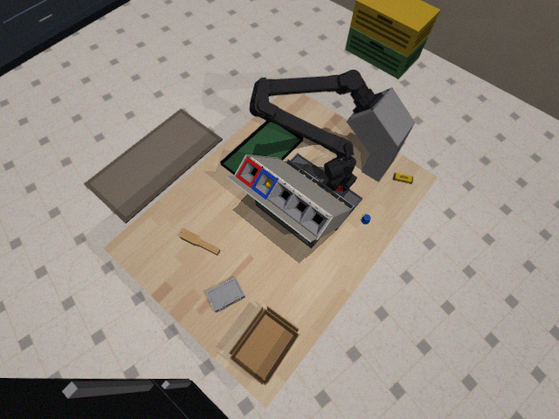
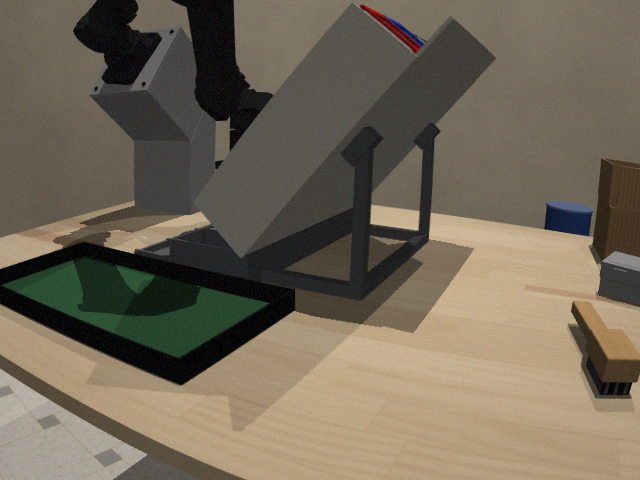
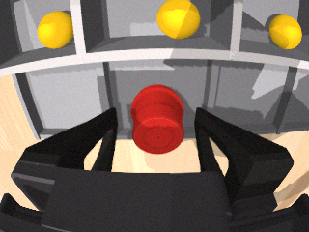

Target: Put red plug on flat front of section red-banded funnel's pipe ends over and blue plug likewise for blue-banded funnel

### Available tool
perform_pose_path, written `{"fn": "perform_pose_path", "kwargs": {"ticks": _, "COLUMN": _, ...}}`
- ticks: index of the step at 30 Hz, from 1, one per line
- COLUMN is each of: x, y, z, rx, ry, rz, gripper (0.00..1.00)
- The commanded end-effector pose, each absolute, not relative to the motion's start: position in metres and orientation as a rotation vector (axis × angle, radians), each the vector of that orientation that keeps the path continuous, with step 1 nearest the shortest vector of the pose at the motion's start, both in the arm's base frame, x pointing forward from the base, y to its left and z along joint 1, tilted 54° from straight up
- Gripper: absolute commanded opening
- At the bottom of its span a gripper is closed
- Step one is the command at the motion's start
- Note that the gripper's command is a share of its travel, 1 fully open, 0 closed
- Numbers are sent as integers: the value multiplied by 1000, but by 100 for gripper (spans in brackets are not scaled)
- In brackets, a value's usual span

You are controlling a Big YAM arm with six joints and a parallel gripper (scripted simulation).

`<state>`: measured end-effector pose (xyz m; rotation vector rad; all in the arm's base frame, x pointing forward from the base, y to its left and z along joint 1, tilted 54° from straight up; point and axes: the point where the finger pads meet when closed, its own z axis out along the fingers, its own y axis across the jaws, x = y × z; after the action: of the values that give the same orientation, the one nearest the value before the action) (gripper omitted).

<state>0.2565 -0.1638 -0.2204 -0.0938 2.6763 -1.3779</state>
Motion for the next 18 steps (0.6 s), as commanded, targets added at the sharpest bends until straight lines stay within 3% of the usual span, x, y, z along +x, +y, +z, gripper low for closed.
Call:
{"fn": "perform_pose_path", "kwargs": {"ticks": 1, "x": 255, "y": -162, "z": -220, "rx": -99, "ry": 2679, "rz": -1375, "gripper": 59}}
{"fn": "perform_pose_path", "kwargs": {"ticks": 18, "x": 255, "y": -162, "z": -219, "rx": -98, "ry": 2675, "rz": -1375, "gripper": 59}}
